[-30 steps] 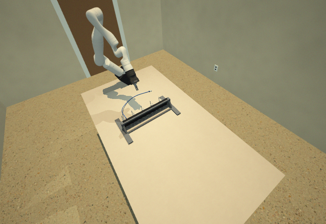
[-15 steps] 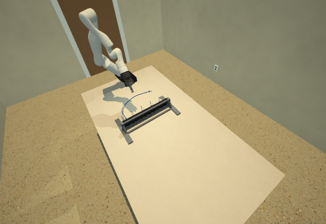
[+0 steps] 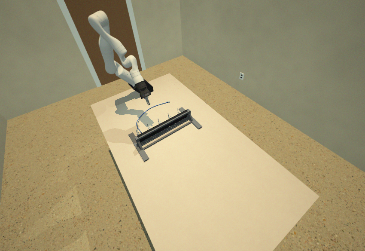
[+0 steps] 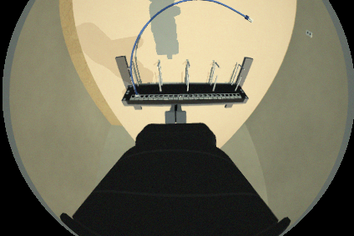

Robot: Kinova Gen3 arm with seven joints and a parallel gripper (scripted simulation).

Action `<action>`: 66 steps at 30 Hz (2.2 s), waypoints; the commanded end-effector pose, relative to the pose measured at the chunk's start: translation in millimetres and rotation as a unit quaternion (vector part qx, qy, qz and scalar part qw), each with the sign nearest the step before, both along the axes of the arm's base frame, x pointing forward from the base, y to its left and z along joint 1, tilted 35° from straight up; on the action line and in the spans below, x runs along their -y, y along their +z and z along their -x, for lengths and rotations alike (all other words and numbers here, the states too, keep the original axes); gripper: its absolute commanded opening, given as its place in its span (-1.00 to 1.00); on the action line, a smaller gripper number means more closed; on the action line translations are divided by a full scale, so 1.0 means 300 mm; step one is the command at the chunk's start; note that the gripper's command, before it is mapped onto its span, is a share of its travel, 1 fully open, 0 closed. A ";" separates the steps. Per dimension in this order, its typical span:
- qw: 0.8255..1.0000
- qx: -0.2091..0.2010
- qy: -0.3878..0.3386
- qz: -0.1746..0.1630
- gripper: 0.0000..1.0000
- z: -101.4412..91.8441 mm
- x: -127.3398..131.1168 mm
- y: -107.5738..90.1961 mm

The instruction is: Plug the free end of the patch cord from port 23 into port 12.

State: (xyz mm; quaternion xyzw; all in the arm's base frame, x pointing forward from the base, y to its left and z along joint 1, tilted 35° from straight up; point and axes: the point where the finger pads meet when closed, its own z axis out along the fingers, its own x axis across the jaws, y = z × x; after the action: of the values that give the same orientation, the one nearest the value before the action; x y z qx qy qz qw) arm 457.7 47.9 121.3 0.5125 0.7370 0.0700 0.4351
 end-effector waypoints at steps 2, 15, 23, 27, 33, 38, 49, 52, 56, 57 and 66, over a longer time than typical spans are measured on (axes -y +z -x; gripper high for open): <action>1.000 0.005 -0.006 0.000 -1.00 -0.059 0.036 -0.034; 1.000 0.005 -0.005 0.000 -1.00 -0.258 0.137 -0.209; 1.000 0.004 -0.008 0.000 -1.00 -0.304 0.175 -0.258; 1.000 0.004 -0.008 0.000 -1.00 -0.304 0.175 -0.258; 1.000 0.004 -0.008 0.000 -1.00 -0.304 0.175 -0.259; 1.000 0.004 -0.008 0.000 -1.00 -0.303 0.175 -0.260; 1.000 0.003 -0.008 0.000 -1.00 -0.303 0.175 -0.260; 1.000 0.003 -0.008 0.000 -1.00 -0.303 0.175 -0.260; 1.000 0.003 -0.008 0.000 -1.00 -0.303 0.174 -0.260; 1.000 0.003 -0.008 0.000 -1.00 -0.303 0.174 -0.260; 1.000 0.003 -0.008 0.000 -1.00 -0.303 0.174 -0.260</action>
State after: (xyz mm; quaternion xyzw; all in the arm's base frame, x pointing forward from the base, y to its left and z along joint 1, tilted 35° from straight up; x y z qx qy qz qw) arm 545.3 -7.2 42.8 0.5194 0.7322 0.0636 0.4359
